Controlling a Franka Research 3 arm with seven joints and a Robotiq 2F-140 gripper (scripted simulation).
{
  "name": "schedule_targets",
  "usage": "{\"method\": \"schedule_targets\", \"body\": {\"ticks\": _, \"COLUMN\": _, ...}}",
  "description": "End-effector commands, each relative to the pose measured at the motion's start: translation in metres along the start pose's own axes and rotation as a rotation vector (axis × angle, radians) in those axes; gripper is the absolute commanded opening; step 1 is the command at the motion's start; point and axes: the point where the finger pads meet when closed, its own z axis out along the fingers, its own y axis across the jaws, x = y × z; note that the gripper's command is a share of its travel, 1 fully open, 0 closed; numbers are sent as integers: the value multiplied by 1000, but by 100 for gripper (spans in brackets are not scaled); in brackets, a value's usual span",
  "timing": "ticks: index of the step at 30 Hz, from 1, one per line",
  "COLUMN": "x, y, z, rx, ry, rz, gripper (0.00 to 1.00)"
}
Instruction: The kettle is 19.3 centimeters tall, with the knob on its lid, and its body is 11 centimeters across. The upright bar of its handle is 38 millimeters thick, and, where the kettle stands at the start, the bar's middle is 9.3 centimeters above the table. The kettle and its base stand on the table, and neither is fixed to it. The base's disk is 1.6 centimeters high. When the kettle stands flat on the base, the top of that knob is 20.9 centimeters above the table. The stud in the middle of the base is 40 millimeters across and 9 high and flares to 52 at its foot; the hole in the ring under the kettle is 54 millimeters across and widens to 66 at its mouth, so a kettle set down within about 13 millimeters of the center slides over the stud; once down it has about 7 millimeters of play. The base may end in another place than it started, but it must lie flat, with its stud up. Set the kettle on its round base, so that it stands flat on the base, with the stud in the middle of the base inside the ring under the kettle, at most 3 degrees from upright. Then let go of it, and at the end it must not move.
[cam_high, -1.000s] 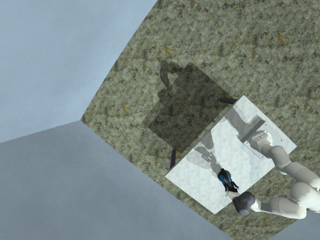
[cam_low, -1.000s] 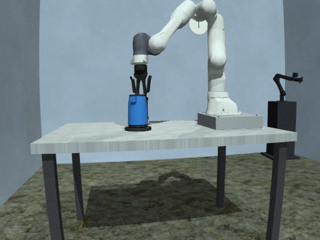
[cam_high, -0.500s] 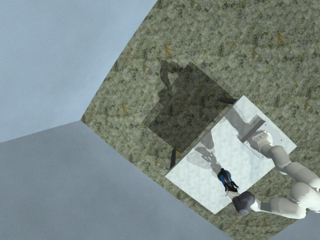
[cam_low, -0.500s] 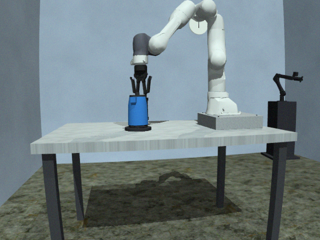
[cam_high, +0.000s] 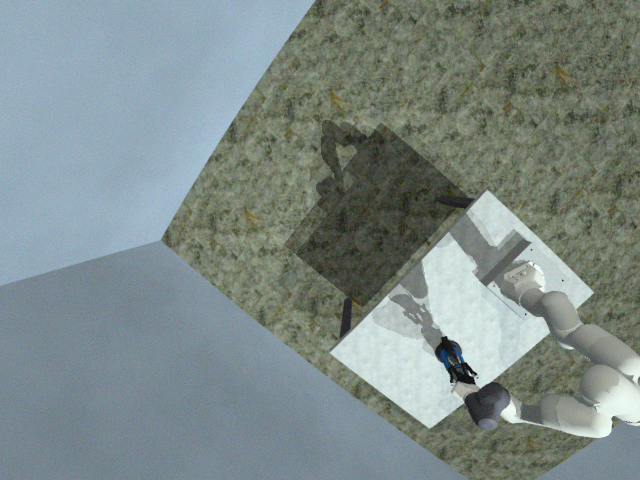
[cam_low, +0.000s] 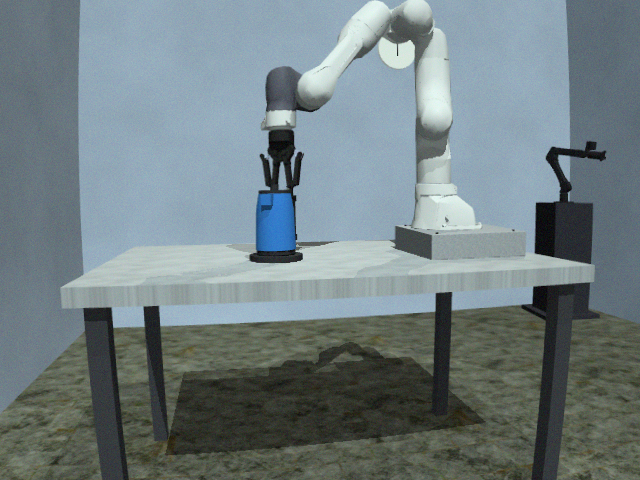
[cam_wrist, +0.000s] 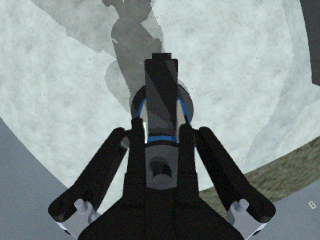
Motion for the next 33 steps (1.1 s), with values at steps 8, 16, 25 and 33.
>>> {"method": "schedule_targets", "body": {"ticks": 8, "x": -2, "y": -3, "z": 0, "rx": 11, "ry": -3, "rz": 0, "gripper": 0}}
{"method": "schedule_targets", "body": {"ticks": 16, "x": -2, "y": -3, "z": 0, "rx": 11, "ry": -3, "rz": 0, "gripper": 0}}
{"method": "schedule_targets", "body": {"ticks": 25, "x": -2, "y": -3, "z": 0, "rx": 11, "ry": -3, "rz": 0, "gripper": 47}}
{"method": "schedule_targets", "body": {"ticks": 33, "x": -2, "y": -3, "z": 0, "rx": 11, "ry": -3, "rz": 0, "gripper": 47}}
